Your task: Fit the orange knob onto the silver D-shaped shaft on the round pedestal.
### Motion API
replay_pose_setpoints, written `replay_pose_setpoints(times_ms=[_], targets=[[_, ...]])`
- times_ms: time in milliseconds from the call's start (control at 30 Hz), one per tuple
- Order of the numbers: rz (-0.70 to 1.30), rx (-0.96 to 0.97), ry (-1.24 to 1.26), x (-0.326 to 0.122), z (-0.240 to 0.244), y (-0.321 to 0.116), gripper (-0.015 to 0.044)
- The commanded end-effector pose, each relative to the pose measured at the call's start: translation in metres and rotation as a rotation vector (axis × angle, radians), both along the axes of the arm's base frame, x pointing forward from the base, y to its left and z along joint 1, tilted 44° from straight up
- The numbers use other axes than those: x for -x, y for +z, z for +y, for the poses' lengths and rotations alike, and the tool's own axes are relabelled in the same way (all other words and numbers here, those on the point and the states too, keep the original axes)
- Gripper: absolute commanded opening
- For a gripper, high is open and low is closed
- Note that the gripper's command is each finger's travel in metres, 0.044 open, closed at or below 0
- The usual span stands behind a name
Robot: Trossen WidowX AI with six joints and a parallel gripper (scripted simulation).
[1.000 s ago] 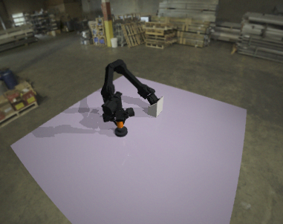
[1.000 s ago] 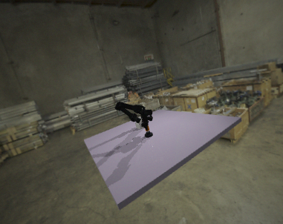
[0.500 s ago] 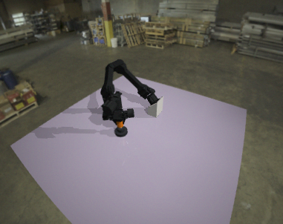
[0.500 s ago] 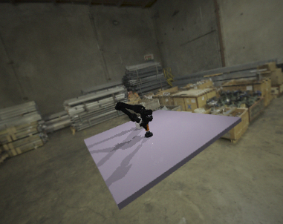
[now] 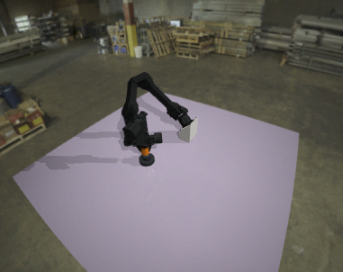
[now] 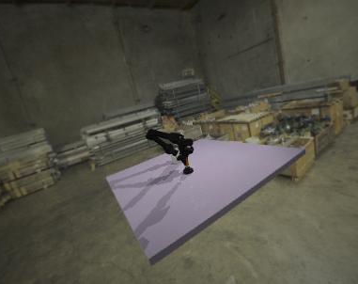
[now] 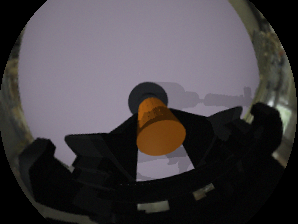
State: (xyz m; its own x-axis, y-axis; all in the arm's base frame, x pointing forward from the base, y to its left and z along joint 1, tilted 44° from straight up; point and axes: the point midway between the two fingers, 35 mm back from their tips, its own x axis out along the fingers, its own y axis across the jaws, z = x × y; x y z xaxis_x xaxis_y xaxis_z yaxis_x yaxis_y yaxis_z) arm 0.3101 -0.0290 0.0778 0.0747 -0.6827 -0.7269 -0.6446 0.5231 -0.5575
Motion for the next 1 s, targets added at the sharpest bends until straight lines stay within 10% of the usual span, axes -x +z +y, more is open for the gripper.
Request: replay_pose_setpoints(times_ms=[0,967], targets=[[-0.005,0.001,0.001,0.0002,0.0005,0.0010,0.0000],[0.002,0.002,0.008,0.0015,-0.0029,-0.0025,0.0000]])
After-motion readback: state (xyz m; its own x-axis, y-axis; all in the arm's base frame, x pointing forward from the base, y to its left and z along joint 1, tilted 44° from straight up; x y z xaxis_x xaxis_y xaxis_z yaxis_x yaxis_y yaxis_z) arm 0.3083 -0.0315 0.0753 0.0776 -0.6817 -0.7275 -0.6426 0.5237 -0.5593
